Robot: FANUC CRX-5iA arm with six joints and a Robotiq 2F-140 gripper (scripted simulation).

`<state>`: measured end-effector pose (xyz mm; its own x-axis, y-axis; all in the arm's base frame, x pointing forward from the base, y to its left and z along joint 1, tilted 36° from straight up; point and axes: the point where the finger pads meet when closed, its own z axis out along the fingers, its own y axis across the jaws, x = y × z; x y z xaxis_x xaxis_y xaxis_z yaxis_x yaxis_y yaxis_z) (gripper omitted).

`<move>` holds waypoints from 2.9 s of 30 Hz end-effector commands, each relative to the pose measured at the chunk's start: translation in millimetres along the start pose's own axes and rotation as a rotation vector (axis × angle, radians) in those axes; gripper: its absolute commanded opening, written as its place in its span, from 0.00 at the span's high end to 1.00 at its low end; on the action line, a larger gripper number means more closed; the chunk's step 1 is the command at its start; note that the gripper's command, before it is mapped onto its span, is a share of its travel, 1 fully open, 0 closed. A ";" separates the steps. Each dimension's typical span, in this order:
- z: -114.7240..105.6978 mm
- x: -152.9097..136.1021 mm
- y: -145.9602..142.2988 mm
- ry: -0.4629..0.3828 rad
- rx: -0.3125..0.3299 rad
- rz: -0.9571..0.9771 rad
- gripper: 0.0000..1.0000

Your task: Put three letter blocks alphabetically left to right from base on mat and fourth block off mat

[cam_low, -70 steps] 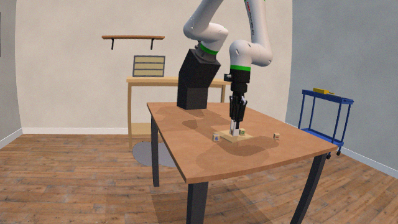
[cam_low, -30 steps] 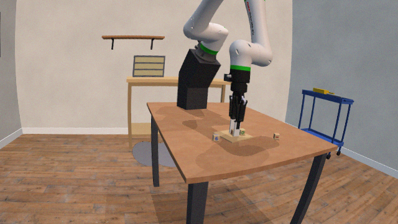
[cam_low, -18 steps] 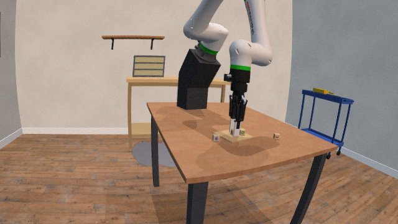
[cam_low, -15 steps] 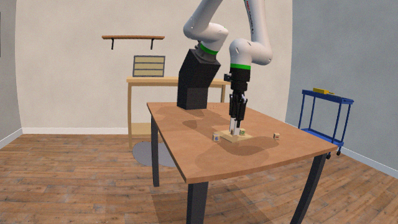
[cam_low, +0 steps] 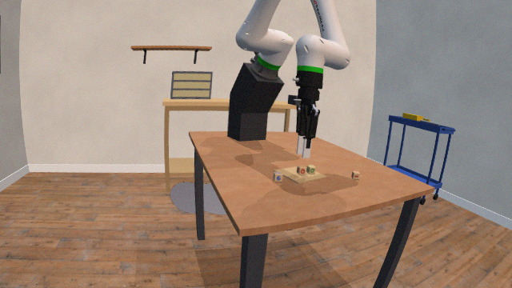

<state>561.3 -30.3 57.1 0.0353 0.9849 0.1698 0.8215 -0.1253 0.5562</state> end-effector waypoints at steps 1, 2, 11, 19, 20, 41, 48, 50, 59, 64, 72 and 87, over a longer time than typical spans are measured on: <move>-16.4 0.2 0.0 0.000 0.000 0.000 0.75; -19.6 0.2 0.0 0.000 0.000 0.000 0.75; -27.6 0.2 0.0 0.000 0.000 0.000 0.75; -27.6 0.2 0.0 0.000 0.000 0.000 0.00; -27.6 0.2 0.0 0.000 0.000 0.000 0.00; -27.3 1.9 1.1 0.000 0.001 0.037 0.00; -26.0 9.7 6.0 0.001 0.004 0.205 0.00; -25.5 13.5 8.3 0.001 0.006 0.285 0.00; -23.6 26.7 16.2 0.000 0.011 0.562 0.00; -22.7 34.3 20.6 -0.001 0.013 0.717 0.00; -21.4 44.9 26.5 -0.003 0.016 0.931 0.00; -19.2 68.6 38.8 -0.008 0.019 1.390 0.00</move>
<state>582.0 25.3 103.9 0.8054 0.1589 0.5711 0.2223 -0.9740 -0.0426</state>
